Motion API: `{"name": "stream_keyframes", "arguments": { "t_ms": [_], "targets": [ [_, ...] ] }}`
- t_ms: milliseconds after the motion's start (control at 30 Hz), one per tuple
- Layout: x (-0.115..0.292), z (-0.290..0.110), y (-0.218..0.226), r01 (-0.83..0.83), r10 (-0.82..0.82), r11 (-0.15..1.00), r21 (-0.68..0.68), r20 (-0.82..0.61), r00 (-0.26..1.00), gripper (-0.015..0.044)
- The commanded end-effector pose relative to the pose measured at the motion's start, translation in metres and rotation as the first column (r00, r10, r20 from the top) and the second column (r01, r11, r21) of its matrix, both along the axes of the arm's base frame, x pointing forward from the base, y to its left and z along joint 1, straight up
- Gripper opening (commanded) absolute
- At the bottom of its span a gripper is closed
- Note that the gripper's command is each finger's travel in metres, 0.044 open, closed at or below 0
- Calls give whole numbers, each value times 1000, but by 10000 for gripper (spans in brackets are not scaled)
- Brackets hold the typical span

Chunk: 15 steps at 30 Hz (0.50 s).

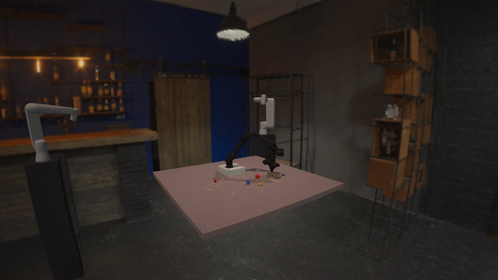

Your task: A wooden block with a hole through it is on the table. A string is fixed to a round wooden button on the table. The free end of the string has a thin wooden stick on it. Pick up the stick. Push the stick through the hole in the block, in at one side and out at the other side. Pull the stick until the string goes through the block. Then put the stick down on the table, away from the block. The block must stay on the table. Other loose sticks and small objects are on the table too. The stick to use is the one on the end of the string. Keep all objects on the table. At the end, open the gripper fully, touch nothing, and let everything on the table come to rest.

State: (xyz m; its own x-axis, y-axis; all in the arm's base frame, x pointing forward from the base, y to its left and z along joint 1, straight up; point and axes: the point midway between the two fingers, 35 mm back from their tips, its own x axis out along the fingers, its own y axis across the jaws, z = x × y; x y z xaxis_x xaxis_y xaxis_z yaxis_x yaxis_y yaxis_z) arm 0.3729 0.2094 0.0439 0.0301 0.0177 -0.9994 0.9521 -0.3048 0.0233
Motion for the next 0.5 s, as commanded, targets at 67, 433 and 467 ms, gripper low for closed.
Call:
{"name": "stream_keyframes", "arguments": {
  "t_ms": [67, 433, 467],
  "targets": [
    [3, 2, 10, 0, 0, 1000, 6, 4, 1000, 0],
    [8, 3, 24, 2, -2, 1000, 7, 4, 1000, 0],
    [8, 3, 25, 2, -2, 1000, 7, 4, 1000, 0]
  ]
}}
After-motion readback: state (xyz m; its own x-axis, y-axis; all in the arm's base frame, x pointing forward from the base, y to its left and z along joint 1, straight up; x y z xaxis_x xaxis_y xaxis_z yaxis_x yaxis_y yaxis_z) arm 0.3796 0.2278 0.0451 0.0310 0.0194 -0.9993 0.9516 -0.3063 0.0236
